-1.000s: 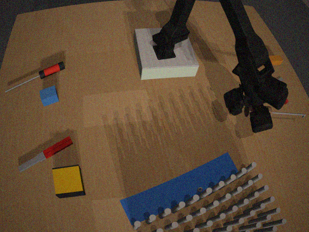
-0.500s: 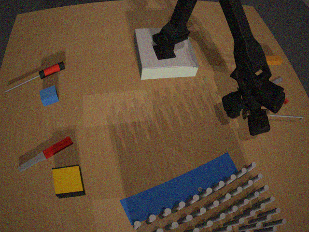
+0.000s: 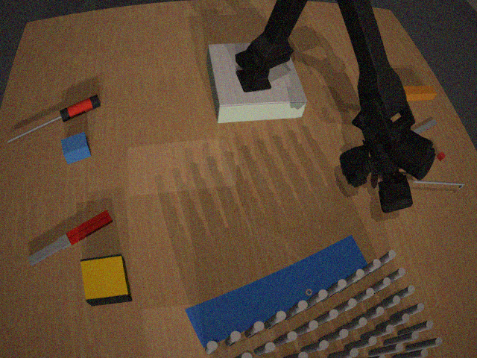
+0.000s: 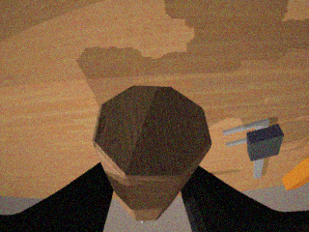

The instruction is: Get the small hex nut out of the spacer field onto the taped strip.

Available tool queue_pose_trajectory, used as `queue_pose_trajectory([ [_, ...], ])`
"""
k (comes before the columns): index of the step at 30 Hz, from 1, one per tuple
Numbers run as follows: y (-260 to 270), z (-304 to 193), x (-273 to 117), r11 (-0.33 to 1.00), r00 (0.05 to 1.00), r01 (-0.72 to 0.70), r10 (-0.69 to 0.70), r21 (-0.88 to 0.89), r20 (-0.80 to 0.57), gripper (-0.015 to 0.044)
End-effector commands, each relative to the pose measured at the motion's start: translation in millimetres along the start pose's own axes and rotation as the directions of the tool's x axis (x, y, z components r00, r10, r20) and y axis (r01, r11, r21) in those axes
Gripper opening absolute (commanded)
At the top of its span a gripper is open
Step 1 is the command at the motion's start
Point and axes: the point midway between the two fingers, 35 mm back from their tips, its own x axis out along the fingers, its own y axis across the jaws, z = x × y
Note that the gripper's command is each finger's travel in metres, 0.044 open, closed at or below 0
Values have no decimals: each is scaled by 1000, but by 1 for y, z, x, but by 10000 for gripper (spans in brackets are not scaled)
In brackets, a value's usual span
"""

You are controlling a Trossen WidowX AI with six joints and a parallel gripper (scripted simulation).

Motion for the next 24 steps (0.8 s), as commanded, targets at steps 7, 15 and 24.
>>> queue_pose_trajectory([
  [7, -2, 8, 10, 1000, 1000, 7, -7, -3, -2, 0],
  [15, -4, 13, 17, 1000, 1000, 7, -7, -3, -2, 0],
  [24, -5, 19, 24, 1000, 1000, 7, -7, -3, -2, 0],
])
